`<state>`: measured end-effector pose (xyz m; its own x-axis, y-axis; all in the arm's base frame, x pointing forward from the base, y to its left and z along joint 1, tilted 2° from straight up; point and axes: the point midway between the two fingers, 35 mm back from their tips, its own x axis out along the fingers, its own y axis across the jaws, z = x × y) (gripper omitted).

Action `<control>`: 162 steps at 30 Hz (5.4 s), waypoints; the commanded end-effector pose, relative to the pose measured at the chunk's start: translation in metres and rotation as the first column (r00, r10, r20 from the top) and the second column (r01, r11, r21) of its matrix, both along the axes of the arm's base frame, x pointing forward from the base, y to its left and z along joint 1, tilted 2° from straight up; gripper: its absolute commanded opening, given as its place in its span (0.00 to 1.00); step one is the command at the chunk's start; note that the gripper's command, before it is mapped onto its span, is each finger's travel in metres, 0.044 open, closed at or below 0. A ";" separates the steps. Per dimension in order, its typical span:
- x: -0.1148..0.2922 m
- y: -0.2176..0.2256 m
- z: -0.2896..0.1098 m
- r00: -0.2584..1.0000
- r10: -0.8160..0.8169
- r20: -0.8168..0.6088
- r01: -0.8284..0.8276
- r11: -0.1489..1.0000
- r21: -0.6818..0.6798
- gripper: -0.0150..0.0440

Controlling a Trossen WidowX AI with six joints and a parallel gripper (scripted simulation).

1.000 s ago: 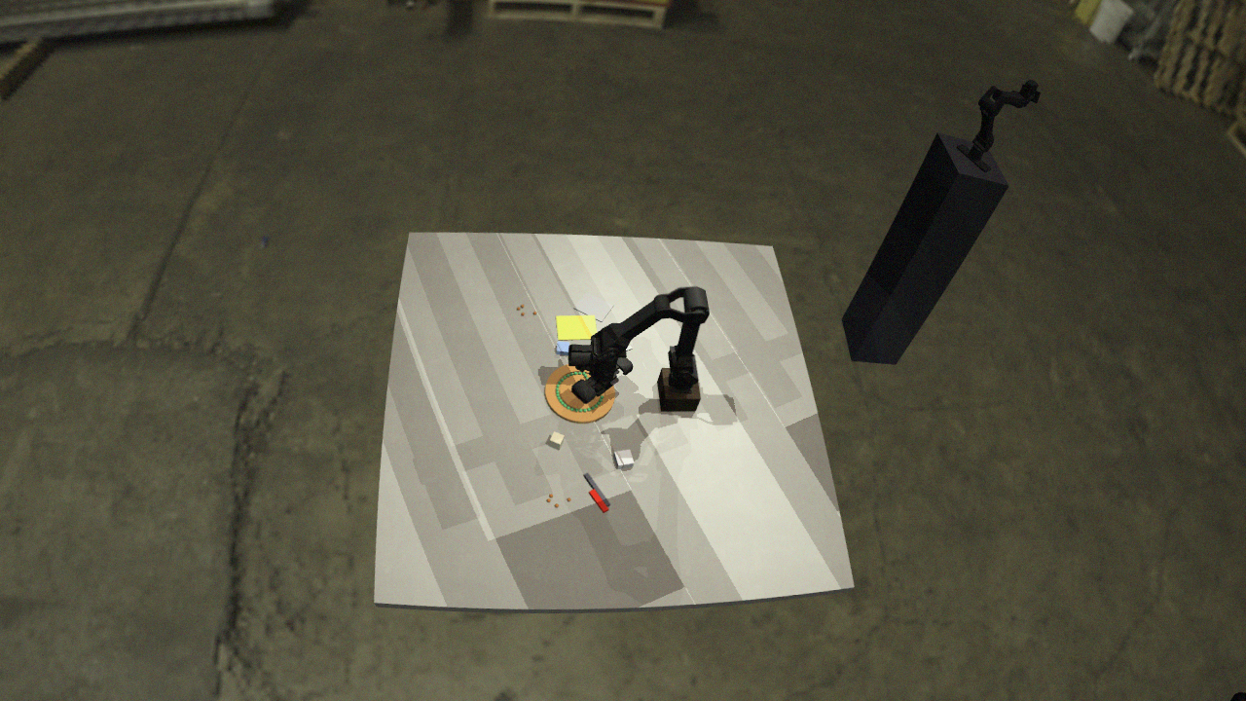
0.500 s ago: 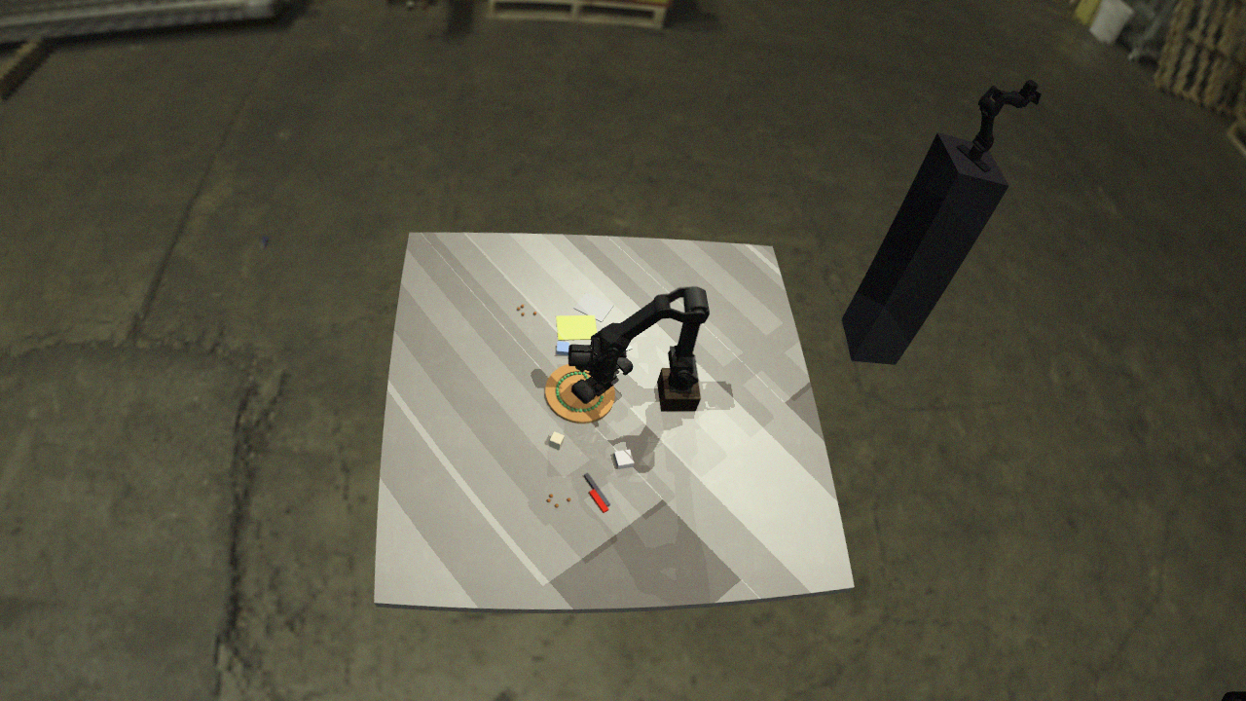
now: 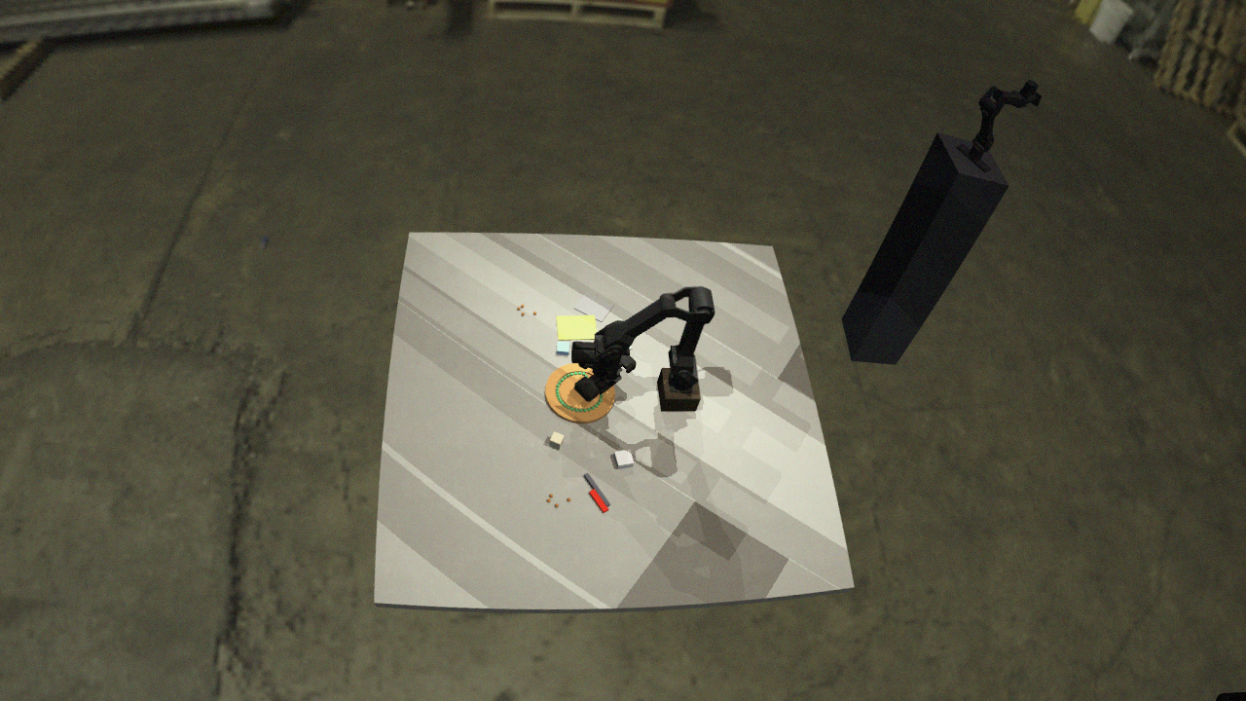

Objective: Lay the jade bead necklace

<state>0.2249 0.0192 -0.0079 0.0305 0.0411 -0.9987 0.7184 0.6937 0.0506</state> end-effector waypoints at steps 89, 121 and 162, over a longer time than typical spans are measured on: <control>0.055 -0.062 0.005 0.993 0.117 0.005 -0.117 0.993 -0.010 0.46; 0.056 -0.062 -0.007 0.993 0.115 0.005 -0.115 0.993 -0.010 0.25; 0.051 -0.068 -0.009 0.993 0.119 0.000 -0.118 0.993 -0.009 0.25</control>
<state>0.2783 -0.0493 -0.0110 0.0333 0.0336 -0.9989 0.6330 0.7727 0.0471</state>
